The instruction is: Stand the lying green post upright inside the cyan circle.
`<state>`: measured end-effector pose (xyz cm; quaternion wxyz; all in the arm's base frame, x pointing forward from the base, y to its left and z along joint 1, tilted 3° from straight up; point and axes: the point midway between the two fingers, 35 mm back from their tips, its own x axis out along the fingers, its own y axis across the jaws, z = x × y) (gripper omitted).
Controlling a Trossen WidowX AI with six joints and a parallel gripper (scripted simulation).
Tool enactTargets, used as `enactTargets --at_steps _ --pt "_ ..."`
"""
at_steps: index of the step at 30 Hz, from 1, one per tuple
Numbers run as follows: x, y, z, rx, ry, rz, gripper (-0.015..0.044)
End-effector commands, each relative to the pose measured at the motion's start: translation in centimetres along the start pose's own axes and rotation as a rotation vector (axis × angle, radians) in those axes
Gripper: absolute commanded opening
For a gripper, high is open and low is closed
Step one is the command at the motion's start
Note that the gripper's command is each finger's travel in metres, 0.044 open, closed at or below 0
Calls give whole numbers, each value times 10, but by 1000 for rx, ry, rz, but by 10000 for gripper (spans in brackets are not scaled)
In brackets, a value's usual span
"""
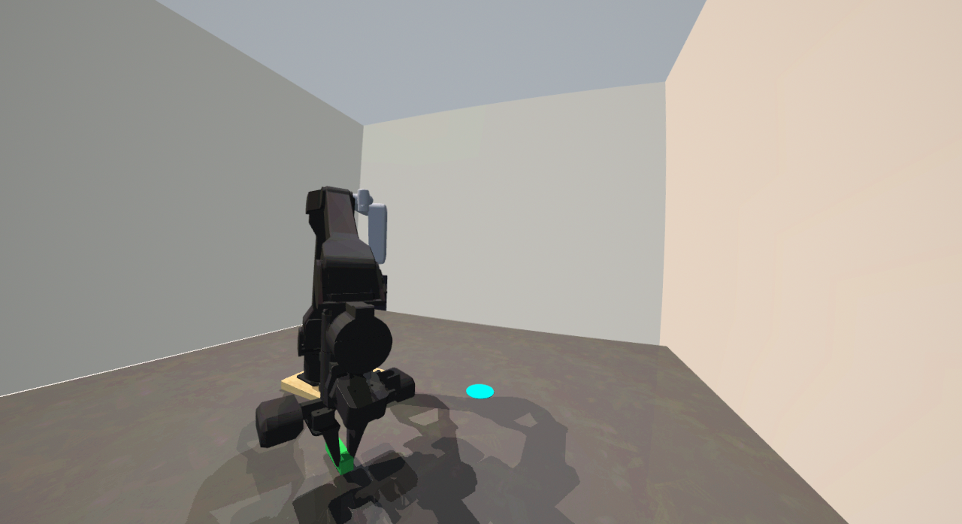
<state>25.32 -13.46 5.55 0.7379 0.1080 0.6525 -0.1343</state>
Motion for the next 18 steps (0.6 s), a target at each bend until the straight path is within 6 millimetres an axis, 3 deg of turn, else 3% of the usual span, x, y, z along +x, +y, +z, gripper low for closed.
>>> enactTargets --at_steps 1,18 --pt "-7 -1 4 0 -12 -7 23" --pt "-29 -2 6 3 0 -1 23"
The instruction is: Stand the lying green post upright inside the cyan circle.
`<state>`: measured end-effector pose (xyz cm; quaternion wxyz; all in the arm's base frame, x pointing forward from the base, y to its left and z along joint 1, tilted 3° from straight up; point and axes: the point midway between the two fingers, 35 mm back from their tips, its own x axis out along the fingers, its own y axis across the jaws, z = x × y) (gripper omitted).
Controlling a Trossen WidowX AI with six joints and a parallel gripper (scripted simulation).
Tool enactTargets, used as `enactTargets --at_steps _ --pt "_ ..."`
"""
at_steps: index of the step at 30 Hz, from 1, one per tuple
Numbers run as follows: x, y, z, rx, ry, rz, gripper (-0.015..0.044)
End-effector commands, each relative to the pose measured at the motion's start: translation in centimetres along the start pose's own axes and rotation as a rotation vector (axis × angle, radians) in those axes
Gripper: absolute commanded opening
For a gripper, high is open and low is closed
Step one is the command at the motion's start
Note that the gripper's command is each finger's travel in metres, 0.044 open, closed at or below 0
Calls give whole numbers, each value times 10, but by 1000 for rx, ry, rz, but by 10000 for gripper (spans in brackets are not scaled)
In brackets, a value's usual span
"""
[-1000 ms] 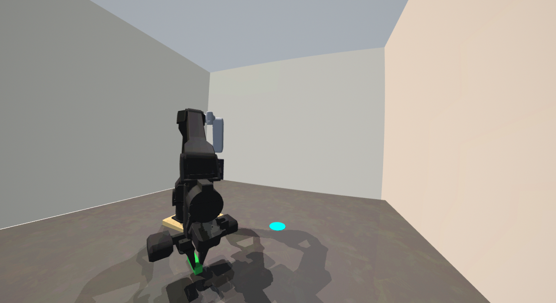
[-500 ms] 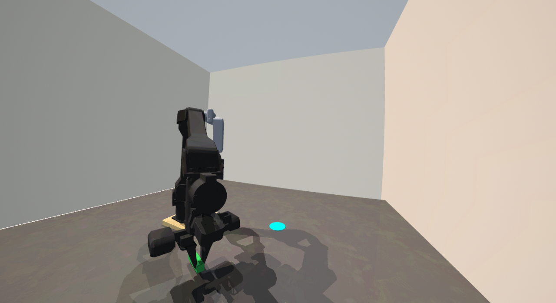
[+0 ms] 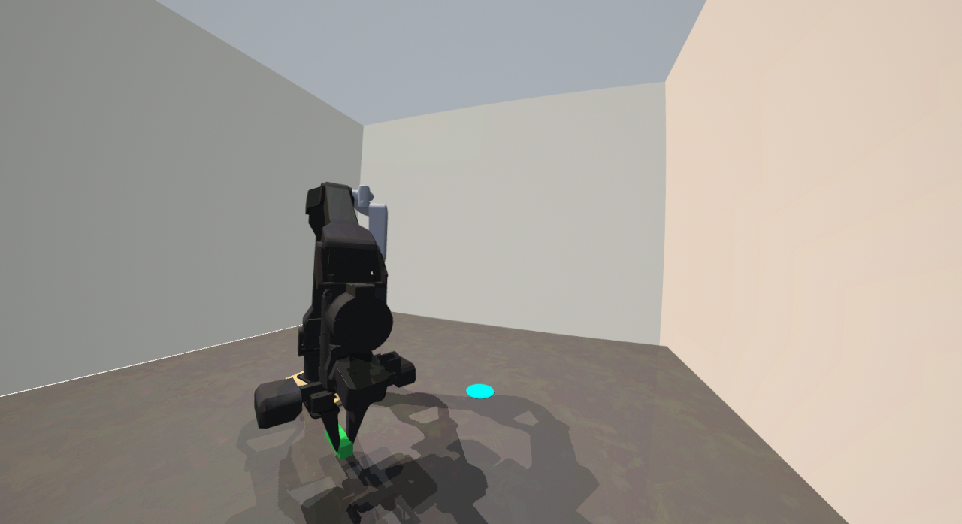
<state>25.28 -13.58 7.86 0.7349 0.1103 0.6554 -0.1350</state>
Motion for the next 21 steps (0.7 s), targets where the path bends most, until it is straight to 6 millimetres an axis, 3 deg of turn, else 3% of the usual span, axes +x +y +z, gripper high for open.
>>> enactTargets --at_steps 1,21 --pt "-7 -1 3 -1 -8 -1 23" --pt "-33 -1 2 4 6 6 23"
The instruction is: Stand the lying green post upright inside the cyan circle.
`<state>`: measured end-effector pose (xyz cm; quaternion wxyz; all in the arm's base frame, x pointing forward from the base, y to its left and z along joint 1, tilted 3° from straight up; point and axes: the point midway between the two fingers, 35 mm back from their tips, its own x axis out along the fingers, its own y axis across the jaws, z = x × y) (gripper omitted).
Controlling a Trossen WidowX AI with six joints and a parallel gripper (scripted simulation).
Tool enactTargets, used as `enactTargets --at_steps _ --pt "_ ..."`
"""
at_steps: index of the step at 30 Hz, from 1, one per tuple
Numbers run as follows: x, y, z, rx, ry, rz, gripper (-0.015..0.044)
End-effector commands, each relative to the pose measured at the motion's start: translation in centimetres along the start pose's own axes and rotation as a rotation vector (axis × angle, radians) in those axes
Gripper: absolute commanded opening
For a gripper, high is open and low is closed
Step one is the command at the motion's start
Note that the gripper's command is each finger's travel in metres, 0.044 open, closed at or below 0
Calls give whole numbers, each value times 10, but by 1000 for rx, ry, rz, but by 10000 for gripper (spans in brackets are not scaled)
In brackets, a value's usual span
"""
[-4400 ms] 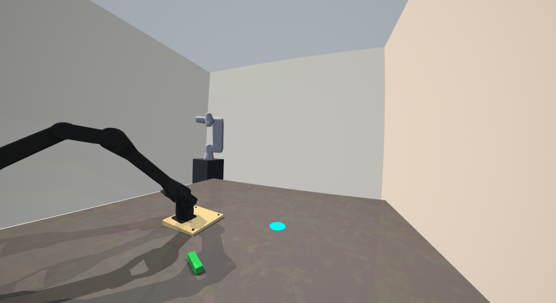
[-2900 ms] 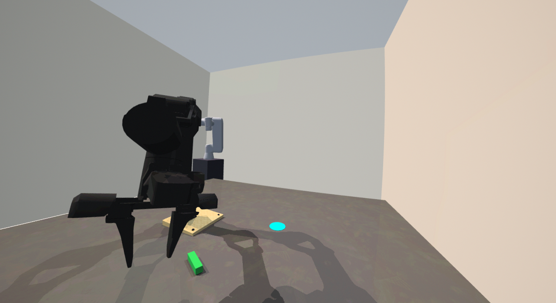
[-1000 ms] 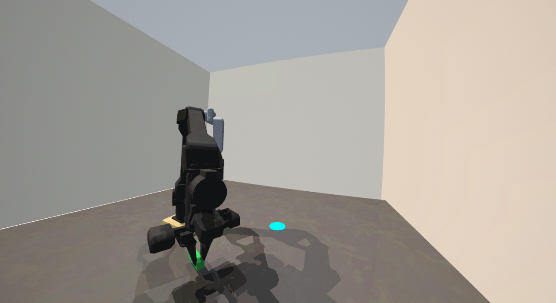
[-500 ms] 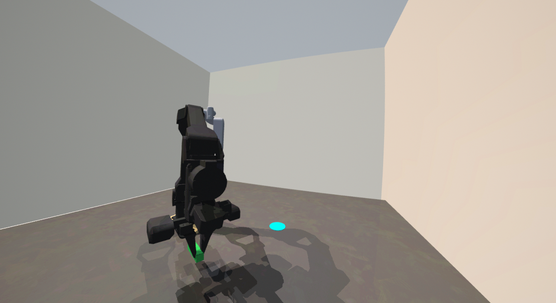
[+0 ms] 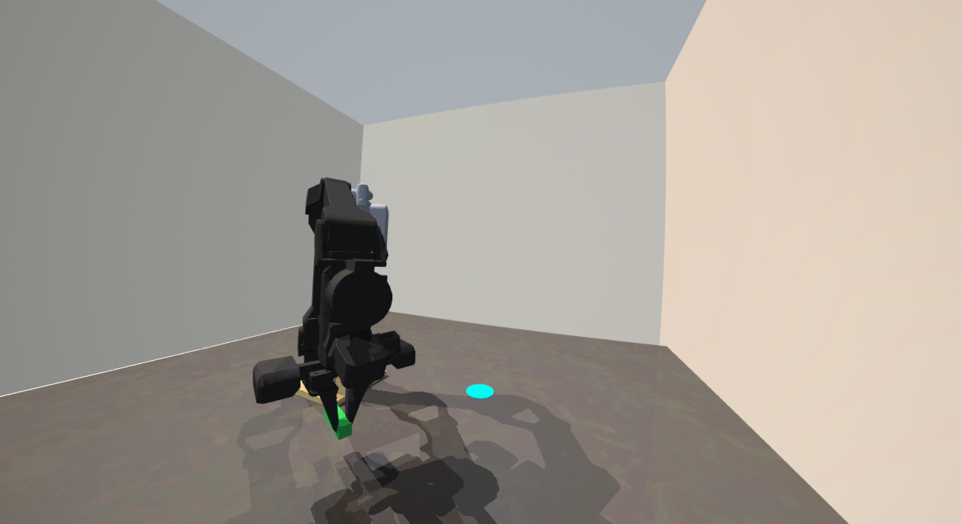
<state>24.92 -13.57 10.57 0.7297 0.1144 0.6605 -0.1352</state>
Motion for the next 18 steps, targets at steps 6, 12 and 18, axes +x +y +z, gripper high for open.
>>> enactTargets --at_steps 6,12,18 --pt "-14 0 1 -1 -5 6 23" --pt "-22 0 0 1 -1 8 23" --pt "-30 0 -1 2 3 10 23"
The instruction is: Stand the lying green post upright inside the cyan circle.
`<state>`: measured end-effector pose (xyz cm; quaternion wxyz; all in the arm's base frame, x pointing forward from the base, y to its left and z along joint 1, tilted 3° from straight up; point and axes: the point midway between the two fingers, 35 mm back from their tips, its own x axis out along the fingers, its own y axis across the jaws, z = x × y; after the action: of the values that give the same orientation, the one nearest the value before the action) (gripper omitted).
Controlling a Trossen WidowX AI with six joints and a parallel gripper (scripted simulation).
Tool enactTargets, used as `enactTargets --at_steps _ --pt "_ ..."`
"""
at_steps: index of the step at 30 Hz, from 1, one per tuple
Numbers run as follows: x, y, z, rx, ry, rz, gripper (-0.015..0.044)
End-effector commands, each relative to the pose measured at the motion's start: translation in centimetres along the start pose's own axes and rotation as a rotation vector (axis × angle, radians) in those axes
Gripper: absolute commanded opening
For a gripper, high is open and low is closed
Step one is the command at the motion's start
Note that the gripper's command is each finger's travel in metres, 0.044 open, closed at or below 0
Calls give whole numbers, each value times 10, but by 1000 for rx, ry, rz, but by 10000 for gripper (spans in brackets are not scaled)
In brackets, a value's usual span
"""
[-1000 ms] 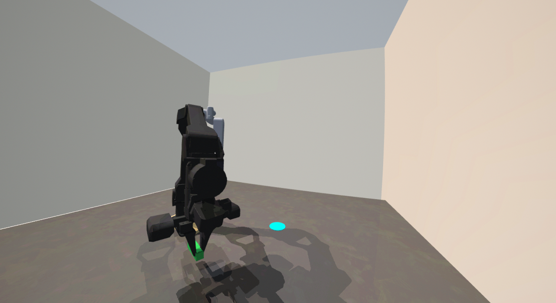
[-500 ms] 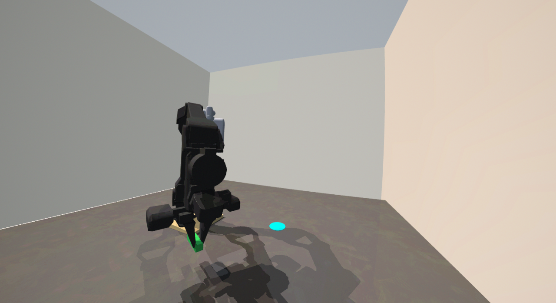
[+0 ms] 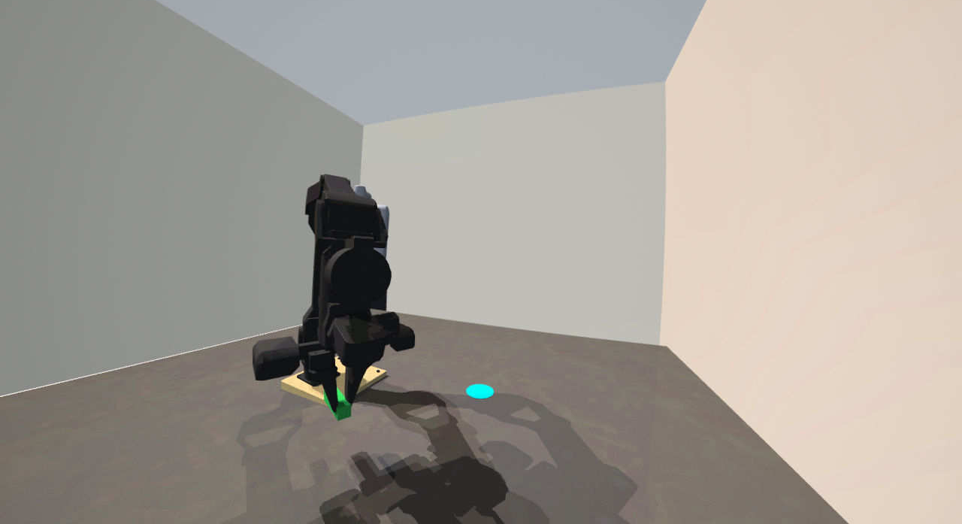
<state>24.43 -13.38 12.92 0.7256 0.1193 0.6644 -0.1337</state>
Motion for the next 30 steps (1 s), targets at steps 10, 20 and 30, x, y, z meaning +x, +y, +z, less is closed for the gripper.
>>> enactTargets --at_steps 10,20,30 --pt "-19 1 -2 -1 -2 8 23" --pt "-33 1 -5 2 5 11 23" --pt "-37 12 -1 -69 7 14 23"
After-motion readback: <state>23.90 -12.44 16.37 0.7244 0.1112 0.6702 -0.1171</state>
